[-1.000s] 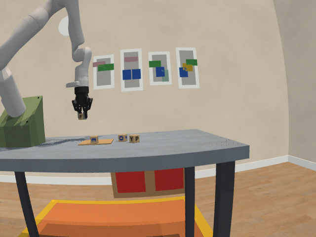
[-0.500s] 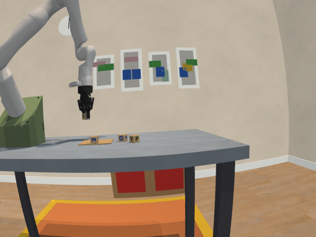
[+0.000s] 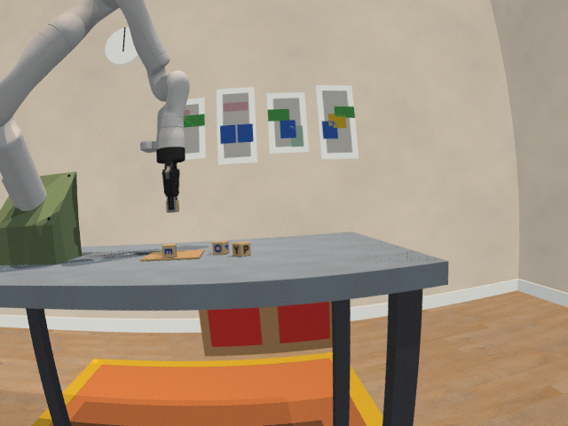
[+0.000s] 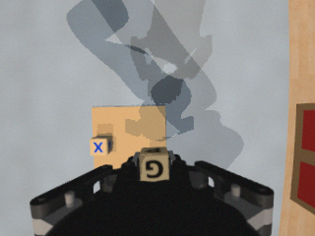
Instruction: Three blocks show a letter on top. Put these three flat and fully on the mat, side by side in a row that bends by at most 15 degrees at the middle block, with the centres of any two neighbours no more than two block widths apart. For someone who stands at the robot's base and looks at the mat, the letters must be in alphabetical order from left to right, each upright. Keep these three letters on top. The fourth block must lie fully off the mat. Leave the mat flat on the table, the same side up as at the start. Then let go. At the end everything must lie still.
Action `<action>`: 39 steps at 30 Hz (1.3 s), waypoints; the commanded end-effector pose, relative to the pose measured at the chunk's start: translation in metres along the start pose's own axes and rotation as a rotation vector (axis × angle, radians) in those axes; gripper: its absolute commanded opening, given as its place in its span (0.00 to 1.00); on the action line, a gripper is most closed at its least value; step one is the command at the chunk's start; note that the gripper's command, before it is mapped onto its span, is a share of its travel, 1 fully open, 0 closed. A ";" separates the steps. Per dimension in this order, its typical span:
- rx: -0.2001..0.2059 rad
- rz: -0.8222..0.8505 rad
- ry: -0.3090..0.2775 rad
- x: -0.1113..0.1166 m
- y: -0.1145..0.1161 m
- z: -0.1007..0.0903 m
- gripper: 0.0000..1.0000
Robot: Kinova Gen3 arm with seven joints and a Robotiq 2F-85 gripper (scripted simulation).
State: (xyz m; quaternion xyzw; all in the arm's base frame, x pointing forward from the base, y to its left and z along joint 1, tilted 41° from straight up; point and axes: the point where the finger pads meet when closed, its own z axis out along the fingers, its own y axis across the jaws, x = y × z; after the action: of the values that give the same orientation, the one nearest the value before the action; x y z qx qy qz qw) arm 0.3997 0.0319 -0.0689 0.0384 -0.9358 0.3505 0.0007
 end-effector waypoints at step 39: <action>-0.003 0.021 -0.002 -0.003 -0.001 0.064 0.26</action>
State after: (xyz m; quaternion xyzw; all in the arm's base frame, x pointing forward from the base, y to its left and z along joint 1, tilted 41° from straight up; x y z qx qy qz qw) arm 0.4088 0.0005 -0.1087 0.0305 -0.9385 0.3438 -0.0102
